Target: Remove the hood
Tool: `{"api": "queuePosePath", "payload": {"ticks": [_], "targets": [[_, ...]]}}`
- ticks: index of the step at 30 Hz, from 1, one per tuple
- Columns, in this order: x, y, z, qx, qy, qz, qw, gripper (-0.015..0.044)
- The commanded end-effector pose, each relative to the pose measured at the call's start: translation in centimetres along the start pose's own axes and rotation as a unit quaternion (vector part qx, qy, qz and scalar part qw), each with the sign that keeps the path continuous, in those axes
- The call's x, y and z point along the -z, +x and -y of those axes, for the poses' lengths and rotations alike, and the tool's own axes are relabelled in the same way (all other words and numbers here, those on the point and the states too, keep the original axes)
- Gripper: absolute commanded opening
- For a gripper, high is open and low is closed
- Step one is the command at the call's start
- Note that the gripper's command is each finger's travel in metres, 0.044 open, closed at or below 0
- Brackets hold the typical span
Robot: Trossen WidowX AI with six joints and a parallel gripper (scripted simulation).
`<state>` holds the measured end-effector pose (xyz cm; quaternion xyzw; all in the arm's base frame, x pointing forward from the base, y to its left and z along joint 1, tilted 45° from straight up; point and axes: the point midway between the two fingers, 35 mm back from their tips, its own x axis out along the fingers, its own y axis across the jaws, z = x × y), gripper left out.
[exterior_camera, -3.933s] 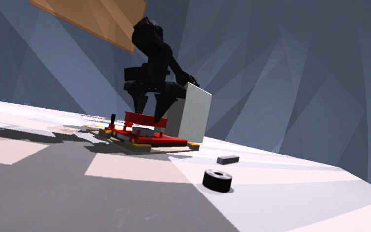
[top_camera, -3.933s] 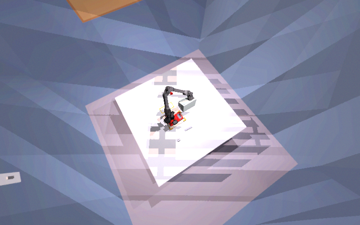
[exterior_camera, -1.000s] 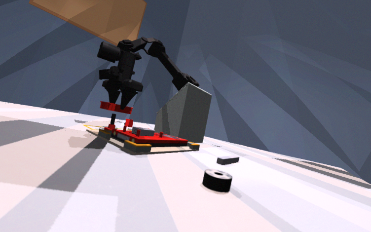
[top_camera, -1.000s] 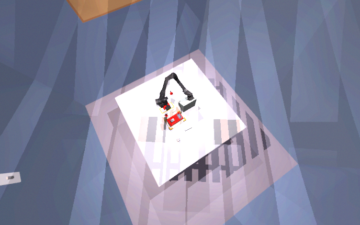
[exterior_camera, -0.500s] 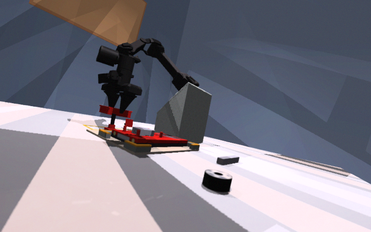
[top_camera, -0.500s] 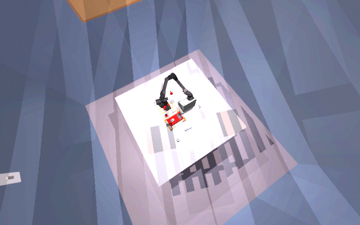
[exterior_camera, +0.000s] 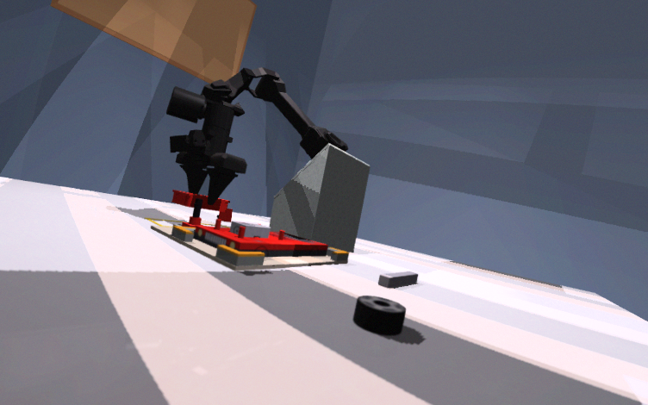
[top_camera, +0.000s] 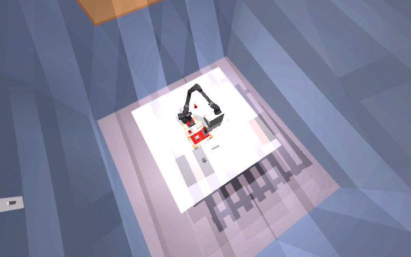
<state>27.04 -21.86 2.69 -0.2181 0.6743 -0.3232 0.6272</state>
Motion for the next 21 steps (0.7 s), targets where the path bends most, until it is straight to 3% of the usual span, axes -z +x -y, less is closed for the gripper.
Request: {"api": "queuePosePath", "payload": {"ticks": [1, 21], "targets": [[0.1, 0.3, -0.2, -0.002, -0.004, 0.000, 1.000, 0.0000], [0.3, 2.0, -0.1, 0.000, -0.004, 0.000, 1.000, 0.0000]]}}
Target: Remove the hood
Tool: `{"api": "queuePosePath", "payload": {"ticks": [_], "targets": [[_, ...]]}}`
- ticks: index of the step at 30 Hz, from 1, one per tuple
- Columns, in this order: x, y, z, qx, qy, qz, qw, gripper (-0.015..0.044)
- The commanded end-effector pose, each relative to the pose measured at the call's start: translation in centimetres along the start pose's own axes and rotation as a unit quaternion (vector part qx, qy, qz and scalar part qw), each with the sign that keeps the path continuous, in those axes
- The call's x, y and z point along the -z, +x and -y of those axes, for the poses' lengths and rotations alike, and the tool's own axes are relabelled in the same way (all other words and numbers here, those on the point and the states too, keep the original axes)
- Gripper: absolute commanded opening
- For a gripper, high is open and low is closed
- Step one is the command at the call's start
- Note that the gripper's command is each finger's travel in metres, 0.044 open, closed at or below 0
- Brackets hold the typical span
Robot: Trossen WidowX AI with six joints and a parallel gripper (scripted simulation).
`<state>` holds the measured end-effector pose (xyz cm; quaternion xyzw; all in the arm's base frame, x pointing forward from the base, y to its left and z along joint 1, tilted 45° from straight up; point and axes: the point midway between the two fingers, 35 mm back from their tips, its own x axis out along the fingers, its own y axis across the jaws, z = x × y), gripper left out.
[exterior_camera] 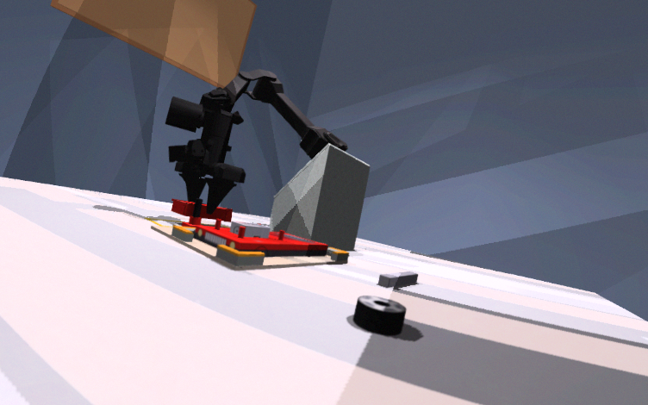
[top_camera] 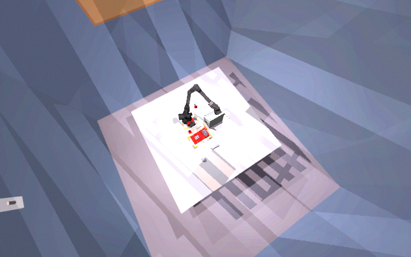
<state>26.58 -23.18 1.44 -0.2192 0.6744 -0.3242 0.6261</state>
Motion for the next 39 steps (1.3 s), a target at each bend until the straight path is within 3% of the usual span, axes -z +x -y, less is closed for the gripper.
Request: {"api": "queuePosePath", "payload": {"ticks": [1, 39], "targets": [[0.1, 0.1, -0.2, -0.002, -0.004, 0.000, 1.000, 0.0000], [0.1, 2.0, -0.2, -0.002, -0.004, 0.000, 1.000, 0.0000]]}}
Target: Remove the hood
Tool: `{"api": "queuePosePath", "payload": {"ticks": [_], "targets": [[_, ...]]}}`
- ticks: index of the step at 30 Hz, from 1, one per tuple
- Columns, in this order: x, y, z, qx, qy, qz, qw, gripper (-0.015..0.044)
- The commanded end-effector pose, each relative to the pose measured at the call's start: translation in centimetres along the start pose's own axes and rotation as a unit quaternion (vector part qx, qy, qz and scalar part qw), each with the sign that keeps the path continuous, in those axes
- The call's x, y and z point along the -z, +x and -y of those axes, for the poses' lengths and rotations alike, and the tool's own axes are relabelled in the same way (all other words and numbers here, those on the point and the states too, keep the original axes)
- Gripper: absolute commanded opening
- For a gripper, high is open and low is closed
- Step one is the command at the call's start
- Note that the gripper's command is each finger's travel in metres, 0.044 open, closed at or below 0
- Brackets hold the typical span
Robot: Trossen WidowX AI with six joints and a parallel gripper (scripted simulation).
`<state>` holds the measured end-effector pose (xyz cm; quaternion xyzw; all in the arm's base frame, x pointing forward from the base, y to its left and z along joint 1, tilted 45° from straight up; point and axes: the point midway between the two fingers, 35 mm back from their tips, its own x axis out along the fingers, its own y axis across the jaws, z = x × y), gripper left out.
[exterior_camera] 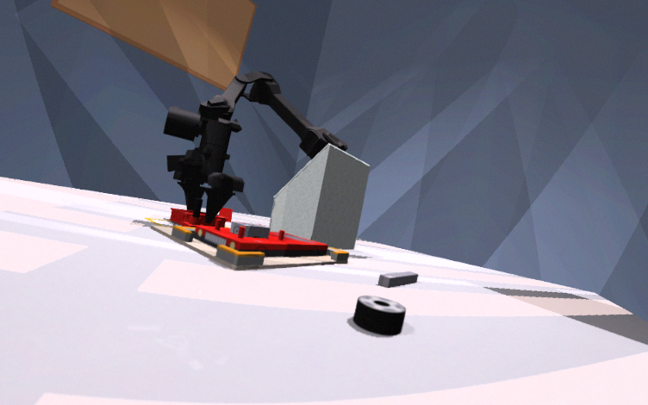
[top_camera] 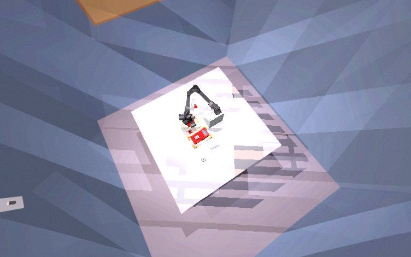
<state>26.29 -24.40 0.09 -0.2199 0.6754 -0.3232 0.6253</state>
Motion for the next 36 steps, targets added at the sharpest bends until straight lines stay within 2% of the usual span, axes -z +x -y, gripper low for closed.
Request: {"api": "queuePosePath", "payload": {"ticks": [1, 2, 19, 26, 36], "targets": [[0.0, 0.2, -0.1, -0.002, -0.002, 0.001, 1.000, 0.0000], [0.0, 0.2, -0.1, -0.002, -0.002, 0.001, 1.000, 0.0000], [0.0, -0.2, 0.0, 0.000, 0.000, 0.000, 1.000, 0.0440], [0.0, -6.8, 0.0, -0.001, 0.000, 0.002, 1.000, 0.0440], [0.0, -7.1, 0.0, -0.001, 0.000, 0.002, 1.000, 0.0440]]}}
